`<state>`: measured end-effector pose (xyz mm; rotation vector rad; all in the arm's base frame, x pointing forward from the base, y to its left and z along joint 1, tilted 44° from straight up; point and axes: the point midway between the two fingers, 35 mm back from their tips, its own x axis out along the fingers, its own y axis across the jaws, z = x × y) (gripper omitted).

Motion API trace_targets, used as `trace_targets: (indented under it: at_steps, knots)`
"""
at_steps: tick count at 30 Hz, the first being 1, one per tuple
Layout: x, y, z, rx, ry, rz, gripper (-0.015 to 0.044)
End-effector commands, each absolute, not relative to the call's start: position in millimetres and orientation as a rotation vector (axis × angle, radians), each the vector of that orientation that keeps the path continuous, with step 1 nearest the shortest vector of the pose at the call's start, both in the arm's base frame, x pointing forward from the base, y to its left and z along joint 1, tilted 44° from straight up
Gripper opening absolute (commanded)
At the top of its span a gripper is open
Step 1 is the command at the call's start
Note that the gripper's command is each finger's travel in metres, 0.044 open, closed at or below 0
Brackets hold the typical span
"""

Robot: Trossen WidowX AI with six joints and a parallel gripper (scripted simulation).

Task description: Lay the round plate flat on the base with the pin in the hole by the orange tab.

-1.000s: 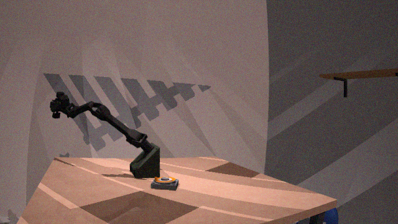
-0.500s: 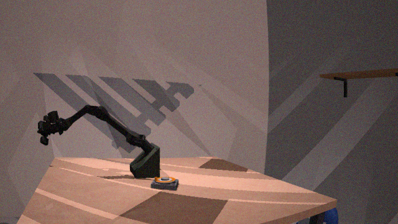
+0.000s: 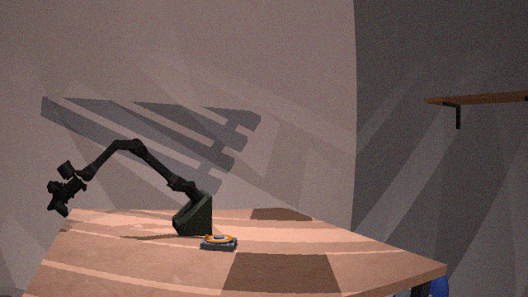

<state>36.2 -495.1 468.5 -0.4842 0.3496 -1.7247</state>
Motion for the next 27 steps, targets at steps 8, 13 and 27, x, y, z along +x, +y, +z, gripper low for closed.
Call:
trace_targets:
  at_steps: [8, 13, 27]
  knots:
    - [205.6, -446.3, 376.3, -0.237, 0.424, -1.384, 0.0000]
    - [256.8, -413.4, 343.8, -0.210, 0.492, -1.243, 0.0000]
    - [362.2, -252.8, 176.9, -0.121, 0.890, -0.861, 0.0000]
